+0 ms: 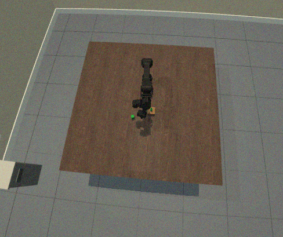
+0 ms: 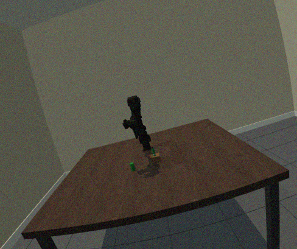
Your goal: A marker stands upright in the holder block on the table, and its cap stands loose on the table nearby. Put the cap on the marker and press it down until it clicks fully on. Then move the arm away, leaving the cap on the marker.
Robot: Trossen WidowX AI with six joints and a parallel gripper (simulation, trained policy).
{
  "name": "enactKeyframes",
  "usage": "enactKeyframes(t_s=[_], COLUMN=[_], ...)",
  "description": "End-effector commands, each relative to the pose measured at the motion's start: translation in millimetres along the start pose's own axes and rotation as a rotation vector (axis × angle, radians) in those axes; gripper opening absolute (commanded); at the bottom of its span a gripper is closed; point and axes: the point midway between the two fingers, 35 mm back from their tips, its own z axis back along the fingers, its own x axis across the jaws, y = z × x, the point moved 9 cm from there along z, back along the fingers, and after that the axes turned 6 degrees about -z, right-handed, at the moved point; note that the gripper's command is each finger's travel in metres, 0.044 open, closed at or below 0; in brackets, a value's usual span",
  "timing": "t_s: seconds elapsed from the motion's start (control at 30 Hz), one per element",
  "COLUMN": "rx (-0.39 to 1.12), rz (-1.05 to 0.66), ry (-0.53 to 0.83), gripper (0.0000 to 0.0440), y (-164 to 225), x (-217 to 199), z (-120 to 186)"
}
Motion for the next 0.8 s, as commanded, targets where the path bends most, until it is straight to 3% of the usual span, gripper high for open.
enactKeyframes(t_s=[0.0,0.77], rx=[-0.009,-0.092], rz=[-0.019,-0.138], ry=[0.027,0.194], gripper=[0.0330,0.0327], y=[-4,-42], x=[3,12], z=[-7,-48])
